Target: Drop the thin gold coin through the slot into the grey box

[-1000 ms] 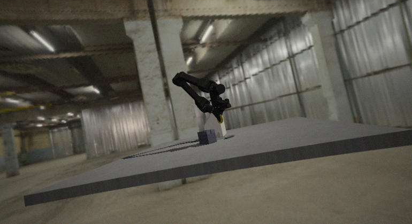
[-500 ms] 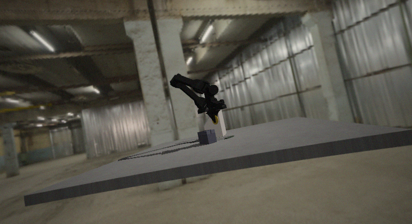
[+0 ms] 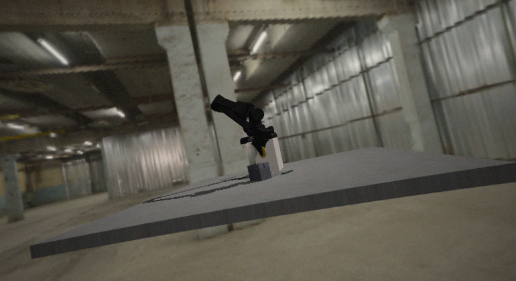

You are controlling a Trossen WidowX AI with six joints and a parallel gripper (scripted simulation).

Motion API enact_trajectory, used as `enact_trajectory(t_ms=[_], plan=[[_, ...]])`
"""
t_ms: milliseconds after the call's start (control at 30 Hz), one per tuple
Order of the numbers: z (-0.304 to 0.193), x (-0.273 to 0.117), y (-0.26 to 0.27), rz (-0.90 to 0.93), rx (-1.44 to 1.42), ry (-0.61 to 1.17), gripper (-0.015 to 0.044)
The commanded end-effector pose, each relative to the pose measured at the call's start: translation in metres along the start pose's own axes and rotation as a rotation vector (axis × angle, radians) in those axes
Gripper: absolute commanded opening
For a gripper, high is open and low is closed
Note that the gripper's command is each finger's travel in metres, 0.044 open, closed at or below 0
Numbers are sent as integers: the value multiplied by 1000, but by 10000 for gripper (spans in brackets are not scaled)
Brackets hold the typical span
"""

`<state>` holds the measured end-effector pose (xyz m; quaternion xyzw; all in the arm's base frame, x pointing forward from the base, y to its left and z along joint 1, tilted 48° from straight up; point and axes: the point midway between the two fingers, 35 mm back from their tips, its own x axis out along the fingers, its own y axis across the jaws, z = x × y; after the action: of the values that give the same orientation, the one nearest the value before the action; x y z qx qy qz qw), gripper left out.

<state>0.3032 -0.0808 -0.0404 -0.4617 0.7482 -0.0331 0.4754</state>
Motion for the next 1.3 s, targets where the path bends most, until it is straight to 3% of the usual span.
enact_trajectory(t_ms=[0, 1267], plan=[[-4, 1, -10, -2, -1, 6, 0], [-16, 4, -31, -5, -3, 7, 4]])
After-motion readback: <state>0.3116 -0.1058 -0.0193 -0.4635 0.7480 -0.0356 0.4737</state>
